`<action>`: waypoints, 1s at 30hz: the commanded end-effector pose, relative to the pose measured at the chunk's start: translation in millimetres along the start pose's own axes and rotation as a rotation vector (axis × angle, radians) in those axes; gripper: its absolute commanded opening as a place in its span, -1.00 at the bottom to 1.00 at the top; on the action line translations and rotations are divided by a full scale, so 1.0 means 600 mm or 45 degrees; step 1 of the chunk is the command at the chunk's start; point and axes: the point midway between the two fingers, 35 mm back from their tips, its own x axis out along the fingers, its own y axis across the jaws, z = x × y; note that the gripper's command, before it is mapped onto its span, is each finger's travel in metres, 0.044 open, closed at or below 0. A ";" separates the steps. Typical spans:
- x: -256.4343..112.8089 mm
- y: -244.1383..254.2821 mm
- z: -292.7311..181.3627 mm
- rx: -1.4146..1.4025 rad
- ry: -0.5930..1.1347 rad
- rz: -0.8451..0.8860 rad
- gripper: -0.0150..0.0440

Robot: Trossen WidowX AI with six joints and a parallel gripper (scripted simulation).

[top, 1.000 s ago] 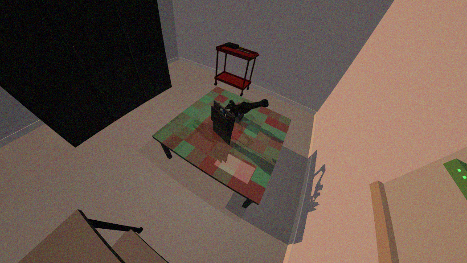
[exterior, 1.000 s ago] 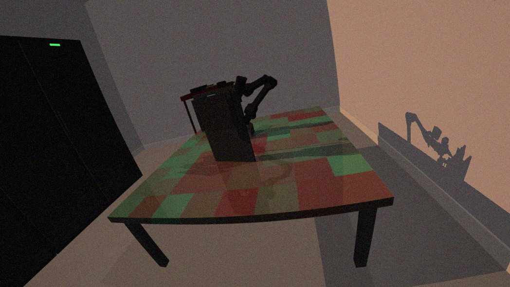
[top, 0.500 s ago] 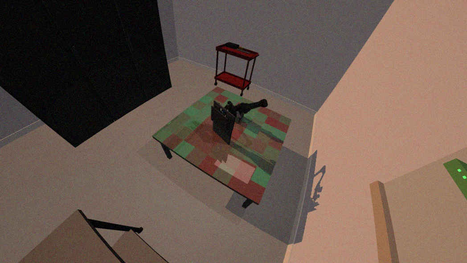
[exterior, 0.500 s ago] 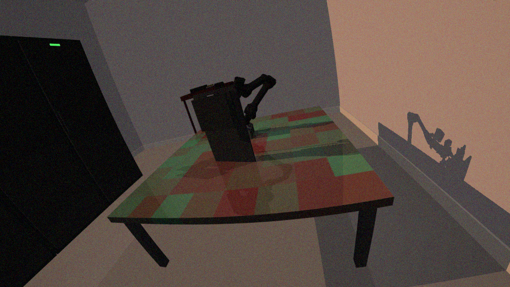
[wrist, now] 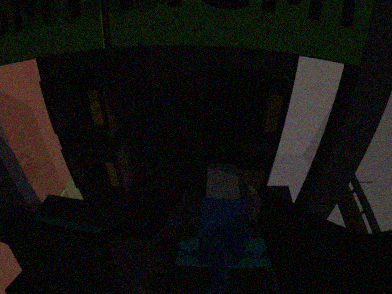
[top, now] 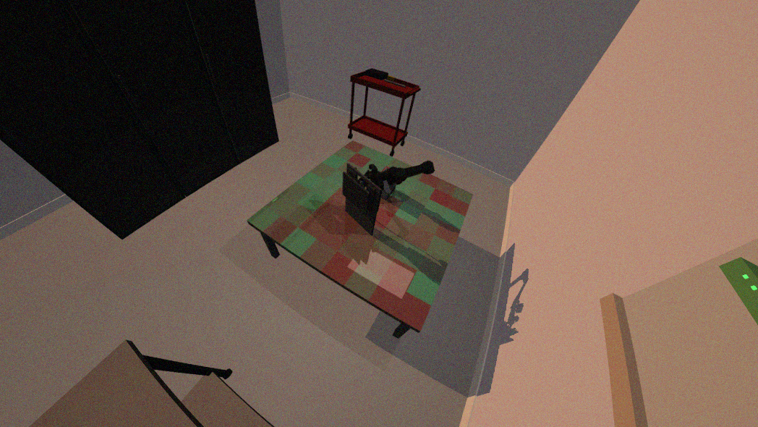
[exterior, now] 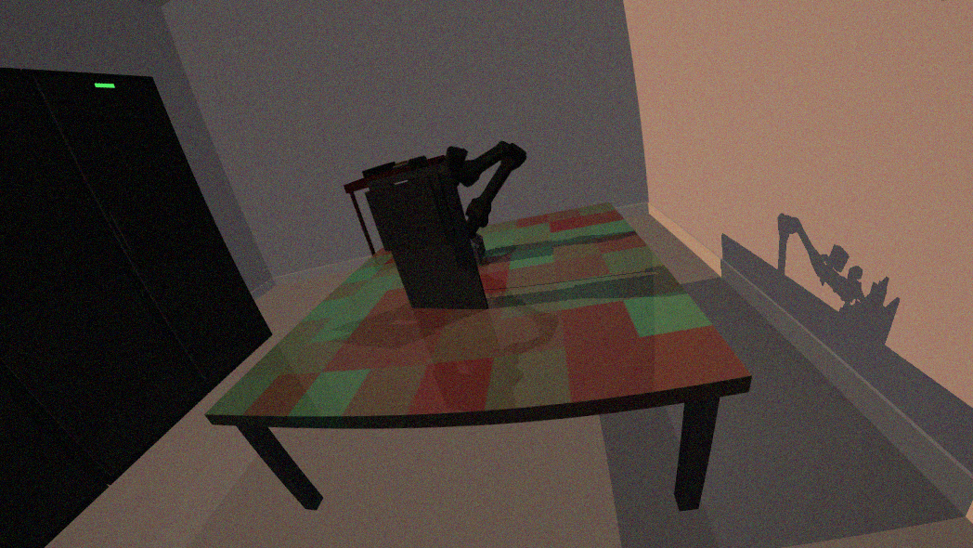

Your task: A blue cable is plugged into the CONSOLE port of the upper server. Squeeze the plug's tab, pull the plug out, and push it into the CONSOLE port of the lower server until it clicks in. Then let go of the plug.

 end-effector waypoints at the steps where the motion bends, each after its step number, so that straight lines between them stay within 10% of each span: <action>1: 0.000 0.002 0.001 -0.001 -0.002 0.003 0.07; 30: 0.001 0.001 0.001 0.000 -0.002 0.001 -0.49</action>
